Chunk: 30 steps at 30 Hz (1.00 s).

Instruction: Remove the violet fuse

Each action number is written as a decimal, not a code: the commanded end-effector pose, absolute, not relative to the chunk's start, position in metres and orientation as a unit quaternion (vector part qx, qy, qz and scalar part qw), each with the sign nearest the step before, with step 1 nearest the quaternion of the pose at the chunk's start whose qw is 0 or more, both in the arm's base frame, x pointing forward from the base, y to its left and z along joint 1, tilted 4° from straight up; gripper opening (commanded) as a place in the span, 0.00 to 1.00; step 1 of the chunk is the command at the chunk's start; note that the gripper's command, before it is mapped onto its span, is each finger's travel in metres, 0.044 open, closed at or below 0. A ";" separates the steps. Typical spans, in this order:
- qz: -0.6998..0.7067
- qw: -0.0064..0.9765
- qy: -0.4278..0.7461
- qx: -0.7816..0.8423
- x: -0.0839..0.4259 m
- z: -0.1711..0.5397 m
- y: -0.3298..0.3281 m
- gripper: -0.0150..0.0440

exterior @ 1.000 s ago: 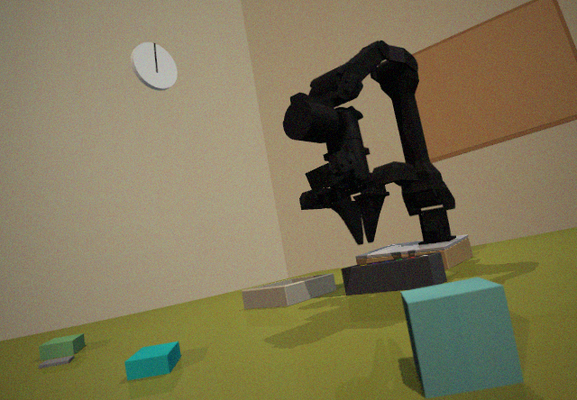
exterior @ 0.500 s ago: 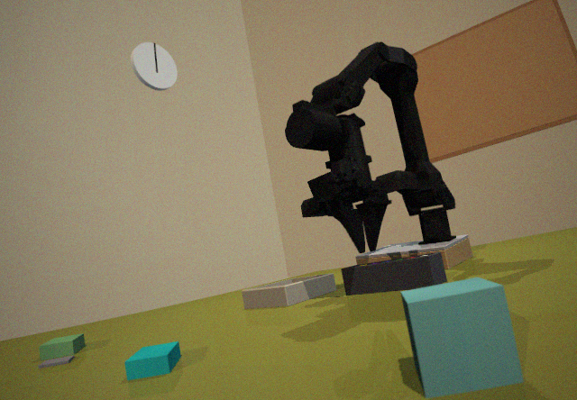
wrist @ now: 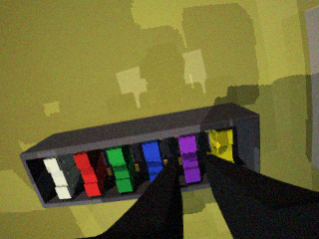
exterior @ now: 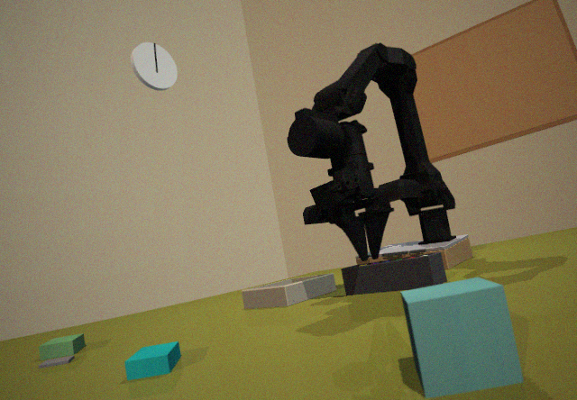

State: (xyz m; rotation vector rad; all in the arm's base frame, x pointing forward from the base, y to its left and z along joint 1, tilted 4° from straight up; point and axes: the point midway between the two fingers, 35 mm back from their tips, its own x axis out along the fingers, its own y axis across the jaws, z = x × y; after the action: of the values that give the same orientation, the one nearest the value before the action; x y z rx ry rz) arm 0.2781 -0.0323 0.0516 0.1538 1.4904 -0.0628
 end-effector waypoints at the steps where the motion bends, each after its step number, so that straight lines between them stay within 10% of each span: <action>1: -0.031 0.730 0.679 0.070 0.278 0.049 -0.033 0.38; 30: -0.031 0.730 0.679 0.070 0.278 0.039 -0.032 0.38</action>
State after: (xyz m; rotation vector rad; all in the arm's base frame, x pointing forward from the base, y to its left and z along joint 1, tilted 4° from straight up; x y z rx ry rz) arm 0.2782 -0.0317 0.0402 0.1525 1.4943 -0.0610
